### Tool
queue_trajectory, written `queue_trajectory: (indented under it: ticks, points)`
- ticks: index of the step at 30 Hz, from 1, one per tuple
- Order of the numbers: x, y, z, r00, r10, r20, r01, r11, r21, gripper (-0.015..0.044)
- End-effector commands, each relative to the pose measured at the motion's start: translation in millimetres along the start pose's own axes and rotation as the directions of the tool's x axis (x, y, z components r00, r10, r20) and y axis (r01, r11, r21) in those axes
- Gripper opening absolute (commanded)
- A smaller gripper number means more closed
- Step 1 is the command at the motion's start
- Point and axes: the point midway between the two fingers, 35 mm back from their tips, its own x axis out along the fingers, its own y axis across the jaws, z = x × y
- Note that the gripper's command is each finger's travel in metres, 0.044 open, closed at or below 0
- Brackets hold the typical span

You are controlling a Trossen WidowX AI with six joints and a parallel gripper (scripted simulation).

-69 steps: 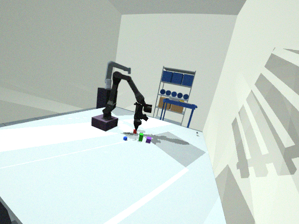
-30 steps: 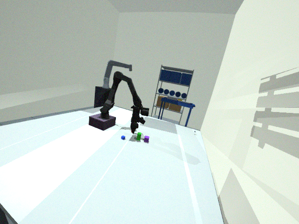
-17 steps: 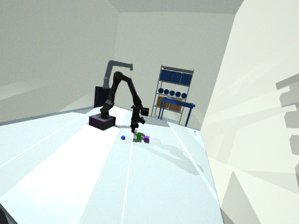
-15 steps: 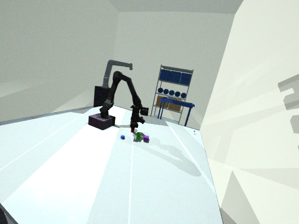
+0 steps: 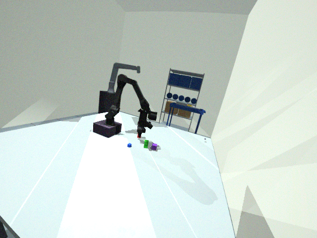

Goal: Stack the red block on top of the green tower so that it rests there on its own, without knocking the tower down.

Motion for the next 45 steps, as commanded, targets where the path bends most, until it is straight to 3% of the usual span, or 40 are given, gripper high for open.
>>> queue_trajectory:
  ticks: [1, 19, 31, 45]
  points:
    - [-23, -1, 6, 1.0, 0.0, 0.02, 0.0, 1.0, -0.001, 0.0]
    - [-99, -1, 4, 1.0, 0.0, 0.021, 0.0, 1.0, -0.001, 0.0]
    - [-100, -4, 5, 1.0, 0.0, 0.021, 0.0, 1.0, -0.001, 0.0]
    - [-103, -84, 40, 1.0, -0.006, 0.023, 0.006, 1.0, -0.001, 0.0]
